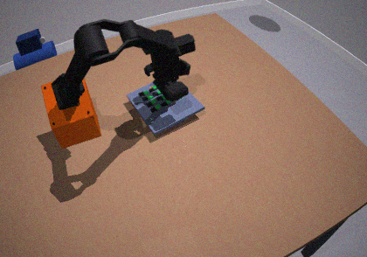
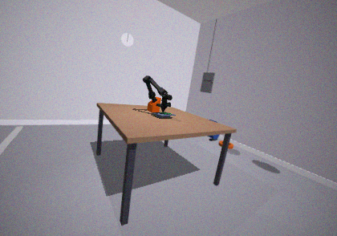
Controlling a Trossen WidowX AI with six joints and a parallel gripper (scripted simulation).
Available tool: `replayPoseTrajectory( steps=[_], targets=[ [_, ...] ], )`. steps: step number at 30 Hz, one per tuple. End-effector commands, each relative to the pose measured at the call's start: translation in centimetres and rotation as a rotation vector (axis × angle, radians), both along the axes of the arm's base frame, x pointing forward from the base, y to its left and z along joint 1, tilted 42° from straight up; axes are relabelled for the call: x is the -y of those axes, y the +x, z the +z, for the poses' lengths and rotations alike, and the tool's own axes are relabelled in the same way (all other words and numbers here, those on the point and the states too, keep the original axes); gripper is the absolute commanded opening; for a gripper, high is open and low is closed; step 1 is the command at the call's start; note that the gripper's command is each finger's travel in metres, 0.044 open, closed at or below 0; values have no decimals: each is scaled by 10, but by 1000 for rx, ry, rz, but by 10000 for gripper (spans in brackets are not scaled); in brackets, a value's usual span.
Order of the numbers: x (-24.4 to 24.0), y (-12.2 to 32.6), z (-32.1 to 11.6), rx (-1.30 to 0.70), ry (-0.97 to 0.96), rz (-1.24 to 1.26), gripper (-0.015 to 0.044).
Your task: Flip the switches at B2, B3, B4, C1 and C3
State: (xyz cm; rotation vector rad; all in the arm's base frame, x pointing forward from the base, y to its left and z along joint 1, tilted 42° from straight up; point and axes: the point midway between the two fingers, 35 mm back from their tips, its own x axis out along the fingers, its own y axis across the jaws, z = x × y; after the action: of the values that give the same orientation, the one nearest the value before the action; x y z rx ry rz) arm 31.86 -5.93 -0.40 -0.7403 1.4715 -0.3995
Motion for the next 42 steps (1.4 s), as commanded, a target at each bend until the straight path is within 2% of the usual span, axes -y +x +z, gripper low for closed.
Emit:
replayPoseTrajectory(
  steps=[1,42],
  targets=[
    [1,0,0,-3,-6,3,0],
    [3,0,-3,-3,-6,3,0]
  ],
)
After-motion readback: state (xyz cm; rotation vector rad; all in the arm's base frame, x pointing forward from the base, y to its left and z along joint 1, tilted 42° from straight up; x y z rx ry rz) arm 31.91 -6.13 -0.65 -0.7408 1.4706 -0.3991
